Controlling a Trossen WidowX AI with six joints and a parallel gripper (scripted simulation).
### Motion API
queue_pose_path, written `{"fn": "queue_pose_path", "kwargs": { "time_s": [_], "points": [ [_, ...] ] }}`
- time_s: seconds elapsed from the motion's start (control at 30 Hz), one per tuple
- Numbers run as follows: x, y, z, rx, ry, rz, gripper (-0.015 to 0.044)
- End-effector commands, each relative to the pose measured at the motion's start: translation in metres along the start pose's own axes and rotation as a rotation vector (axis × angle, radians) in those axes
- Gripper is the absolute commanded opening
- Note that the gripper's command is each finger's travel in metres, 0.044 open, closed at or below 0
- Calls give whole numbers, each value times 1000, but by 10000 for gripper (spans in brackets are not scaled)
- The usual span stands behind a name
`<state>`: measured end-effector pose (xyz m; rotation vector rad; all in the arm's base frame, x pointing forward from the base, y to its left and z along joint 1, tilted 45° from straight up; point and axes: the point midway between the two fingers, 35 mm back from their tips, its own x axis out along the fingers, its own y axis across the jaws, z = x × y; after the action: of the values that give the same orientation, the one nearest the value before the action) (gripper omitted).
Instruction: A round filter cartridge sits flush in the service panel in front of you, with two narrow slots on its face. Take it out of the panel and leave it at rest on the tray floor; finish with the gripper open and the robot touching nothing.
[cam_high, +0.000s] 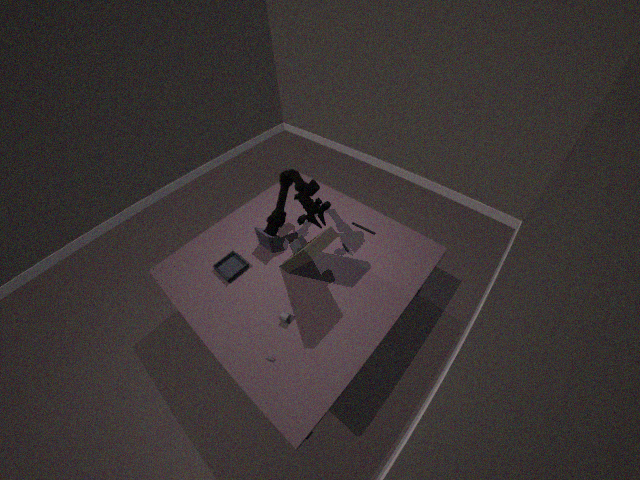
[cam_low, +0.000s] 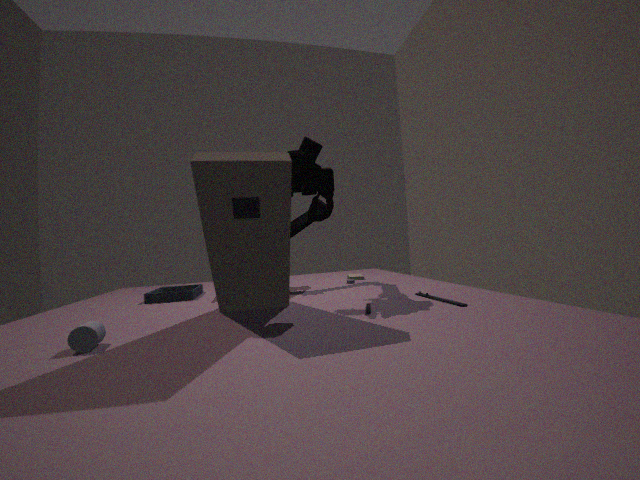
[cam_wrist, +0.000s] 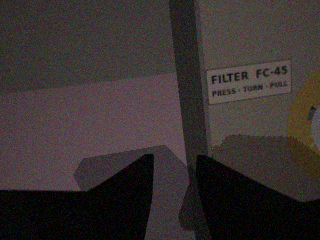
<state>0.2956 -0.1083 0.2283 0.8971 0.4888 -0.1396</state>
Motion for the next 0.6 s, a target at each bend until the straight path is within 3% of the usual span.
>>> {"fn": "queue_pose_path", "kwargs": {
  "time_s": [0.0, 0.23, 0.37, 0.57],
  "points": [
    [-1, -22, 8, 167, 31, -11, 106],
    [-7, -79, 15, 949, 142, -29, 106],
    [-21, -118, 23, 1568, 201, 3, 106],
    [-24, -124, 25, 1669, 211, 14, 106]
  ]
}}
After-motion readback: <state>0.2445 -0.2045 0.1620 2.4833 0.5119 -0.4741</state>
